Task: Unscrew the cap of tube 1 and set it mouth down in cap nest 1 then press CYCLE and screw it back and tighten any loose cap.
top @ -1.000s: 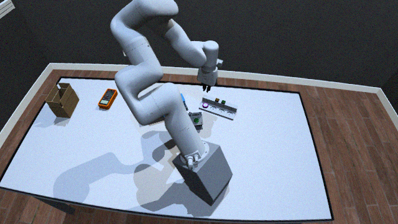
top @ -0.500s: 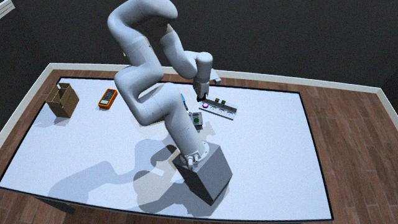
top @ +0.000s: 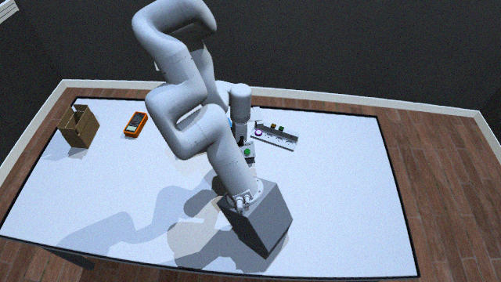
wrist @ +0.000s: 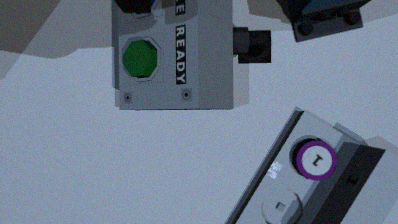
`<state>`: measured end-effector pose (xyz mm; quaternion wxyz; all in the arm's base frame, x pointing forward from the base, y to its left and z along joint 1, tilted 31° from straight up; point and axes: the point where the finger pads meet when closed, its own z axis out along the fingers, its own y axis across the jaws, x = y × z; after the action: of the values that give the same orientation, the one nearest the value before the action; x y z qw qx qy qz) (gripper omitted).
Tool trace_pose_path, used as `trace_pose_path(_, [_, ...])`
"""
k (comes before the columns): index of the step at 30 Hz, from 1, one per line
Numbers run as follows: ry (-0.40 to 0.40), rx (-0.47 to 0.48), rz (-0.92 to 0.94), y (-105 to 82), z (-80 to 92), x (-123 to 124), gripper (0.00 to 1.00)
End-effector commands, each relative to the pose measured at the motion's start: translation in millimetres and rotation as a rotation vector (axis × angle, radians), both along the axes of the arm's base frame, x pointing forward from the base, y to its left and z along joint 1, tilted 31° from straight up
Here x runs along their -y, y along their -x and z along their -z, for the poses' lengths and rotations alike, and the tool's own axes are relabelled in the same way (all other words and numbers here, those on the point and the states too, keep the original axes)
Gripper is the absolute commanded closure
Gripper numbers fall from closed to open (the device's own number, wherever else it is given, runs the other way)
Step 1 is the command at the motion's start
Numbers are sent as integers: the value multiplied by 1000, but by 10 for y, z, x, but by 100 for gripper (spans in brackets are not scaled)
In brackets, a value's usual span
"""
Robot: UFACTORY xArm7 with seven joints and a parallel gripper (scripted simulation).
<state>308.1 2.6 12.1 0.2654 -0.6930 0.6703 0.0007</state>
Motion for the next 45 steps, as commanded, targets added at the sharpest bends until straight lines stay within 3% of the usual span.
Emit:
trace_pose_path(1, [6,23,12,82,41,-141,100])
trace_pose_path(9, [6,23,12,82,41,-141,100])
trace_pose_path(17, [6,23,12,14,195,-205,100])
trace_pose_path(45, [6,23,12,-1,229,-220,100])
